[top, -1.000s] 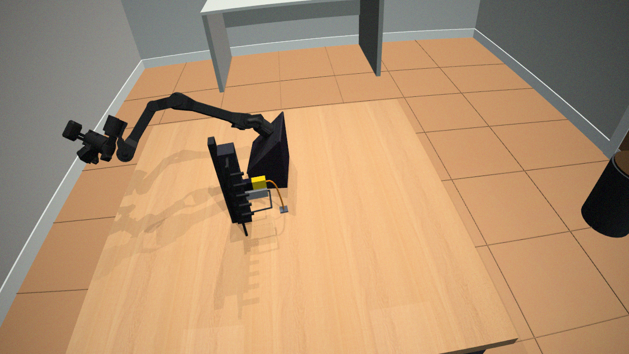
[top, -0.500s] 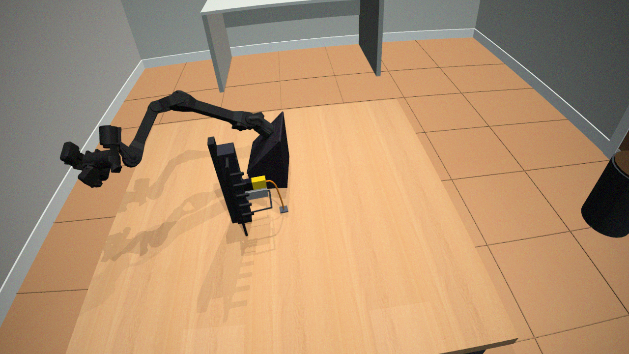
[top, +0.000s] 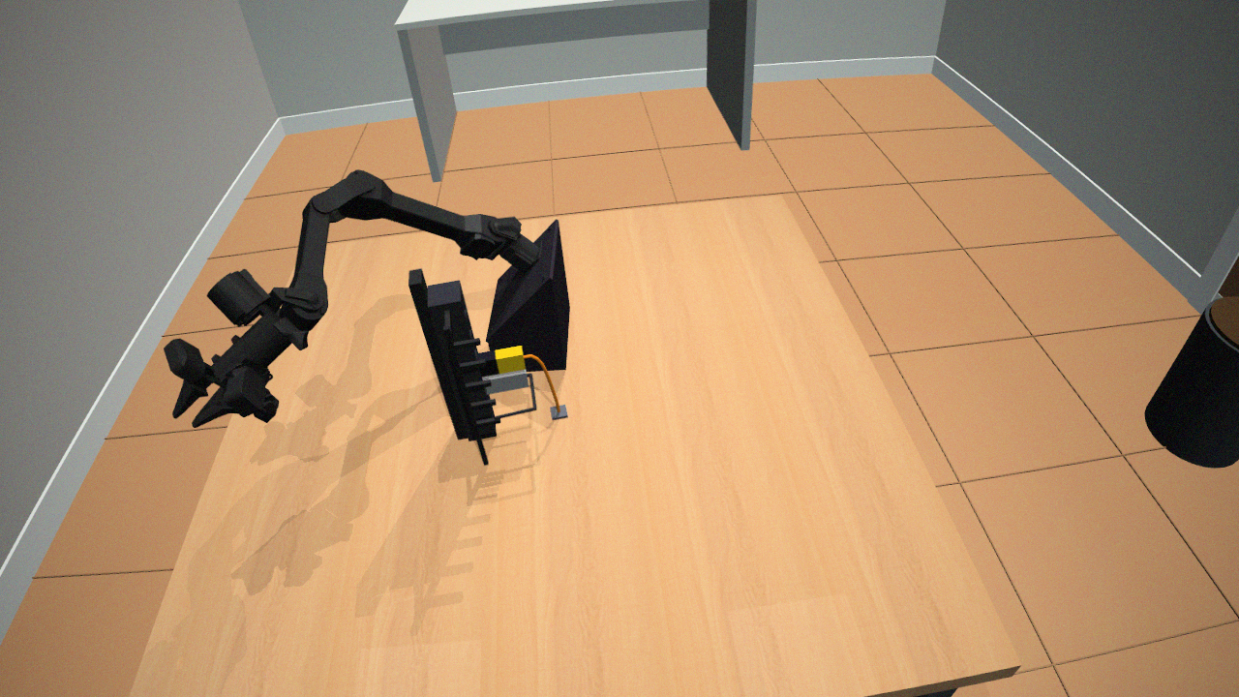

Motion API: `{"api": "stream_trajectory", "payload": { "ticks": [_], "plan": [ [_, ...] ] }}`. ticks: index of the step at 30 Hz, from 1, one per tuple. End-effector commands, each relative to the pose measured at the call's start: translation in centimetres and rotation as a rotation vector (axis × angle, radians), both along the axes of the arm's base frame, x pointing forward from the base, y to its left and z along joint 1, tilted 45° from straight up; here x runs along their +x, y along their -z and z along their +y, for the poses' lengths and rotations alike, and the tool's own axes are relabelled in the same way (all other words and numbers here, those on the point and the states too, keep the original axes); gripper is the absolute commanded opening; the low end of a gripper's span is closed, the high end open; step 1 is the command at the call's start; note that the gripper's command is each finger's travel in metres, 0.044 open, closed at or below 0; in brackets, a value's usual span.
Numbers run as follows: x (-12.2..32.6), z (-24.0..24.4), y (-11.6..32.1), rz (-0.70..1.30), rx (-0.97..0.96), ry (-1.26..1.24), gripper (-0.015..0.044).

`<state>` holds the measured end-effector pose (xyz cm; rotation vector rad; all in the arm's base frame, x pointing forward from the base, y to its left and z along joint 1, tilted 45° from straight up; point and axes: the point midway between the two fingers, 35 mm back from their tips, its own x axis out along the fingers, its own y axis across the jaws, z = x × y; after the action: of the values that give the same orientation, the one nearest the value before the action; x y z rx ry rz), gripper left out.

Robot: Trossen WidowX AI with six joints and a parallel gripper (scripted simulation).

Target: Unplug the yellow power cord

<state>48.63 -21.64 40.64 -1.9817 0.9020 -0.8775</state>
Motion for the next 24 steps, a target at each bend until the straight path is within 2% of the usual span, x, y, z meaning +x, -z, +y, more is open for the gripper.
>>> {"api": "stream_trajectory", "payload": {
  "ticks": [1, 13, 20, 24],
  "plan": [
    [2.8, 3.8, 4.4, 0.081, 0.081, -0.115, 0.016],
    [6.3, 16.7, 15.7, 0.313, 0.324, -0.403, 0.016],
    [4.3, 25.8, 24.0, 0.526, 0.496, -0.53, 0.016],
    [1.8, 27.6, 29.2, 0.629, 0.587, -0.471, 0.016]
  ]
}}
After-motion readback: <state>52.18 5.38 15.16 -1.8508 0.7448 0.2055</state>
